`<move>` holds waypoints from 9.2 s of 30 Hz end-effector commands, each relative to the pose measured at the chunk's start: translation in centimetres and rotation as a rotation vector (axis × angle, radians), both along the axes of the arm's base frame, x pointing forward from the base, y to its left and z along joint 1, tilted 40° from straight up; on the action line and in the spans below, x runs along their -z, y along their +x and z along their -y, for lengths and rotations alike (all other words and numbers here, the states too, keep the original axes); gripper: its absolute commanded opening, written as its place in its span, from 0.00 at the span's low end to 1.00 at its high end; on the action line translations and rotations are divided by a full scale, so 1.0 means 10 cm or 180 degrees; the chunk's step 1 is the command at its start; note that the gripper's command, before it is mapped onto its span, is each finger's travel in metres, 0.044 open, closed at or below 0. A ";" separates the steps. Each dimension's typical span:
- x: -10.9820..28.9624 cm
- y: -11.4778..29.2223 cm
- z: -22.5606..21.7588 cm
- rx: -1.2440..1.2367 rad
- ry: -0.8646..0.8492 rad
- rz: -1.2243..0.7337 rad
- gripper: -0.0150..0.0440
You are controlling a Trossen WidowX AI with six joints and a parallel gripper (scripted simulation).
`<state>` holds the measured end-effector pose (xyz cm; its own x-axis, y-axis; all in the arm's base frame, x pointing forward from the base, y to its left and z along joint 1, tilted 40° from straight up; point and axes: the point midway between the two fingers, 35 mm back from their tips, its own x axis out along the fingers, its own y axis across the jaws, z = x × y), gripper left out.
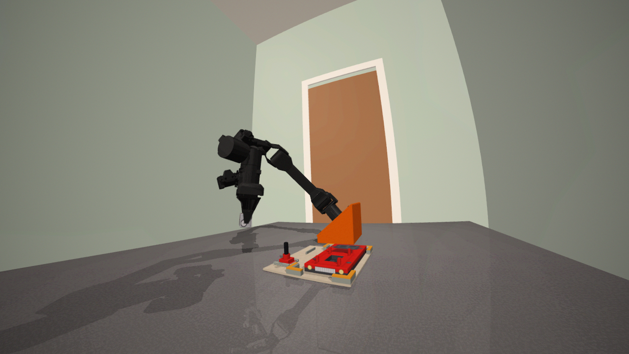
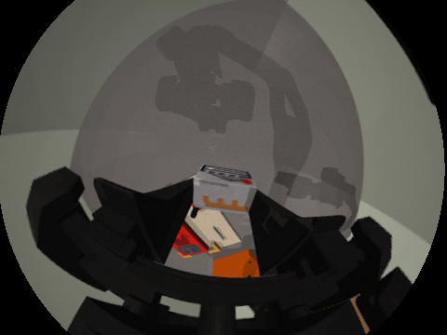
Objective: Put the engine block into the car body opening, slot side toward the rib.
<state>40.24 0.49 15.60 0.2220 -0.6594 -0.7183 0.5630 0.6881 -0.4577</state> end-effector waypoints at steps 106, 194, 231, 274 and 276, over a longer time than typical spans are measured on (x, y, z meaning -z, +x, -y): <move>1.01 -0.04 0.63 -0.1142 -0.1398 0.1706 0.97; 0.88 0.37 -0.04 0.1441 0.1002 0.2674 1.00; 0.49 -0.14 -0.01 0.3840 0.1044 0.3056 1.00; 0.99 -0.06 0.41 0.3835 0.1037 0.3065 0.51; 0.99 -0.06 0.41 0.3835 0.1037 0.3065 0.49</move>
